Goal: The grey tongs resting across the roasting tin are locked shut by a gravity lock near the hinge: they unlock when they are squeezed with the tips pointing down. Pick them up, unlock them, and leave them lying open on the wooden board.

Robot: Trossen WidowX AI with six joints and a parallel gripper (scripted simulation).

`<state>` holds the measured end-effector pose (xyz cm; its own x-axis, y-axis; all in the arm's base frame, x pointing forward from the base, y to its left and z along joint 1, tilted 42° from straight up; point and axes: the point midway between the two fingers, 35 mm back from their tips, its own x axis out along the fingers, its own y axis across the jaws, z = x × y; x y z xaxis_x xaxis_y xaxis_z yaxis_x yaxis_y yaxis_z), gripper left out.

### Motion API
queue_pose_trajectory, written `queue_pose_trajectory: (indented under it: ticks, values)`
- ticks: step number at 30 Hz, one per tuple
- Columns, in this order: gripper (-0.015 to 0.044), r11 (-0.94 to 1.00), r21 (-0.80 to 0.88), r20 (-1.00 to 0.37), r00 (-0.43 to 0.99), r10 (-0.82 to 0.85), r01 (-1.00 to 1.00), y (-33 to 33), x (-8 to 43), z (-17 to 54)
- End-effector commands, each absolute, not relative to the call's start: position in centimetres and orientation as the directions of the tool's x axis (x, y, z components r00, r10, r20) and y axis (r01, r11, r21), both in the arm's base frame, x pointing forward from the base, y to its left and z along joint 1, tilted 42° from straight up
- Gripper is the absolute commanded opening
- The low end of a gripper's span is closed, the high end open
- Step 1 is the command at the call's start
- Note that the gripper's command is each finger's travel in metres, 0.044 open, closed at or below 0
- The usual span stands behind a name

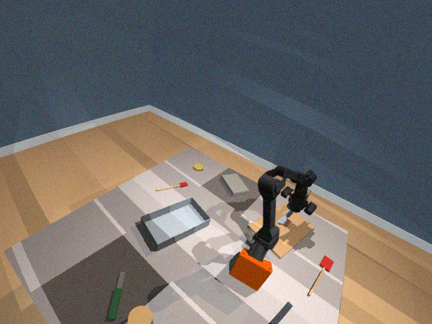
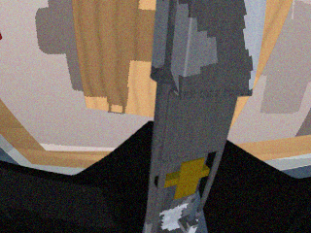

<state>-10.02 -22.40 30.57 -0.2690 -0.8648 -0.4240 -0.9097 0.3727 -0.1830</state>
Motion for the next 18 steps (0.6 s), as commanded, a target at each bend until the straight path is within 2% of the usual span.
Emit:
queue_pose_trajectory:
  ticks: [1, 18]
  values:
    - [-0.0150, 0.368, -0.190, -0.475, -0.243, -0.846, -0.910, -22.50, -10.13, 30.65]
    - [-0.0150, 0.359, -0.271, -0.664, -0.096, -0.742, -0.893, -22.34, -10.06, 30.62]
